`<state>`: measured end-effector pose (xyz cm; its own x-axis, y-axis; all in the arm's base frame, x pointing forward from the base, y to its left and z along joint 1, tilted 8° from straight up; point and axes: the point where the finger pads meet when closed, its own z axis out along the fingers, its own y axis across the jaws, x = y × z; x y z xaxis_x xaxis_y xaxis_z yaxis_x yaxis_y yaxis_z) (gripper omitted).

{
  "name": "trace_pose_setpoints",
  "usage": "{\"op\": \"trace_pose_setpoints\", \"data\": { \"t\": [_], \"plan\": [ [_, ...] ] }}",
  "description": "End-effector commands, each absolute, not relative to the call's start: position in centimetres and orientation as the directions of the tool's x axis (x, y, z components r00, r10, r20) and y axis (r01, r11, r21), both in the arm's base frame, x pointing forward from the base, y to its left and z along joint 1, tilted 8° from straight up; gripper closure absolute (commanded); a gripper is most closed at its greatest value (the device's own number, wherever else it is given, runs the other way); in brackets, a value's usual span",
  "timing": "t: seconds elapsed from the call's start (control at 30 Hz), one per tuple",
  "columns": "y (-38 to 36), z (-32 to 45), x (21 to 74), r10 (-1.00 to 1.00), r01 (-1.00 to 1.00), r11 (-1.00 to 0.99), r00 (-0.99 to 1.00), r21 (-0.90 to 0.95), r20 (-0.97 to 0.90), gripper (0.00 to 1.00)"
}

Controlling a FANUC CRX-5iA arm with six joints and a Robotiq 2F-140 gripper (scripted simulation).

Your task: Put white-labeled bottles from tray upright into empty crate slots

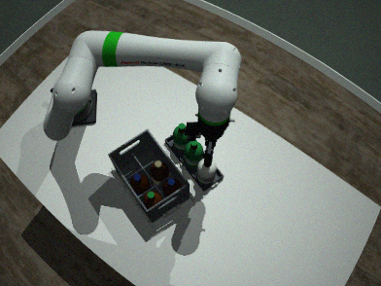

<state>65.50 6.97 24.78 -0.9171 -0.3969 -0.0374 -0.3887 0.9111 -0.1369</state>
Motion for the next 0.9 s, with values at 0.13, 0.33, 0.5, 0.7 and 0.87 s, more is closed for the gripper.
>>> {"op": "trace_pose_setpoints", "data": {
  "t": [0.13,0.33,0.5,0.7,0.87],
  "plan": [
    [6.9,24.3,65.6,-0.397,-0.389,0.911,-0.917,-0.138,-0.039,0.56],
    [6.8,23.7,65.6,-0.397,-0.389,0.911,-0.917,-0.138,-0.039,0.56],
    [6.8,23.5,65.7,-0.397,-0.389,0.911,-0.917,-0.138,-0.039,0.56],
    [6.8,23.4,65.7,-0.397,-0.389,0.911,-0.917,-0.138,-0.039,0.56],
    [6.8,23.4,65.7,-0.397,-0.389,0.911,-0.917,-0.138,-0.039,0.56]
  ]
}}
